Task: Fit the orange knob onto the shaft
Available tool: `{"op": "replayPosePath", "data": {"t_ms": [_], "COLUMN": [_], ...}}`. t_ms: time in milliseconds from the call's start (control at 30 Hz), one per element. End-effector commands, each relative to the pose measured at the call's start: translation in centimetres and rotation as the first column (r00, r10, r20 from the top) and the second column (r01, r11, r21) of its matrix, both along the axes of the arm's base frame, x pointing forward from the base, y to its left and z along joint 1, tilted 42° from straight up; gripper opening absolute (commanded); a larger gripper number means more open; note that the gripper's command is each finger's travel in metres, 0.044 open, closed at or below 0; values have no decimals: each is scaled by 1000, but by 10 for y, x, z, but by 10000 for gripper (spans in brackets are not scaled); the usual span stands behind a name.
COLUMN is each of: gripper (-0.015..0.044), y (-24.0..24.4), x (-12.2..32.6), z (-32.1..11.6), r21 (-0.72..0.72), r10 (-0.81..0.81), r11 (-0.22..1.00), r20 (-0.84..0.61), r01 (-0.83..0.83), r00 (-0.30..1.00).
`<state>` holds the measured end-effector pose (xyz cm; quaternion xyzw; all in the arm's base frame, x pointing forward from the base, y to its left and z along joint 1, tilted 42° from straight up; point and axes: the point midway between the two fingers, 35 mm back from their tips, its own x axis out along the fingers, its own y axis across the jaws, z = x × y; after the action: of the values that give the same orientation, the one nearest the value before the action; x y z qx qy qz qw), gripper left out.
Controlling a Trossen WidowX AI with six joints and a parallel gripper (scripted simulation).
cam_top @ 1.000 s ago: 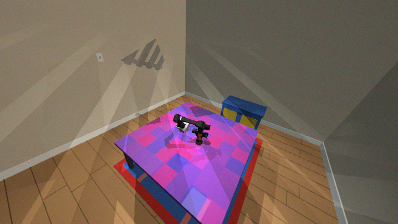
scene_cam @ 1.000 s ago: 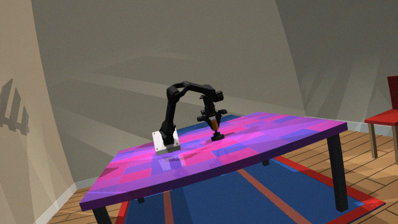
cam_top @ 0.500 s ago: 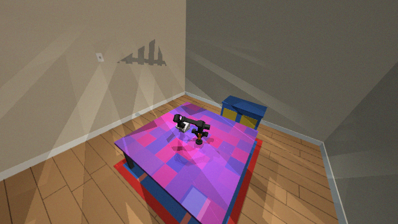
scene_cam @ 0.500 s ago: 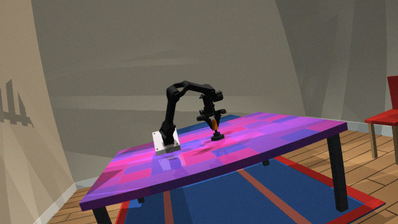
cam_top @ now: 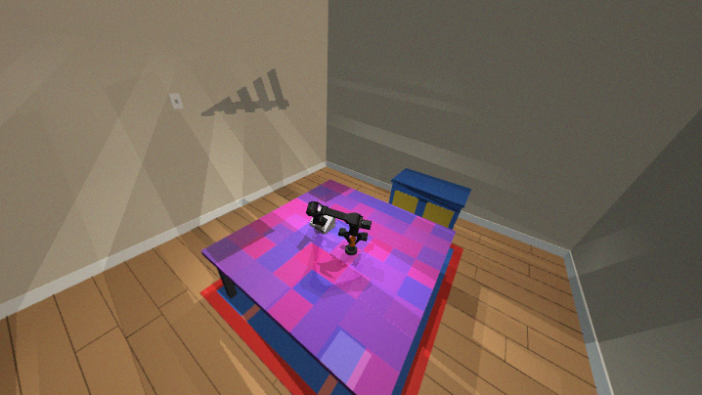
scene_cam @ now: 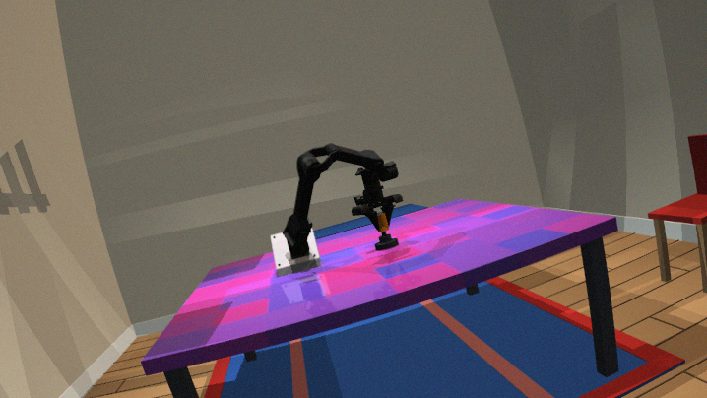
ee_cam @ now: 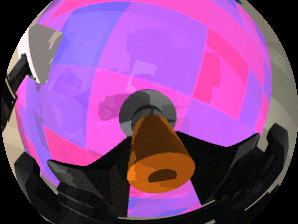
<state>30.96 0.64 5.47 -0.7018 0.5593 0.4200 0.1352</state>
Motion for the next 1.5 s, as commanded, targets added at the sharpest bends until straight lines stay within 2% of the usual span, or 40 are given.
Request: {"op": "replayPosePath", "data": {"t_ms": [0,533,767,1467], "gripper": [0,0,0,0], "y": [0,3,1,1], "x": [1,0,-3,-6], "z": [0,3,3,5], "r21": [1,1,7,9], "r10": [6,12,158,178], "r11": [1000,1000,987,984], "r20": [0,-6,-139,-157], "r01": [-6,-12,-158,-179], "r00": [1000,1000,978,971]}}
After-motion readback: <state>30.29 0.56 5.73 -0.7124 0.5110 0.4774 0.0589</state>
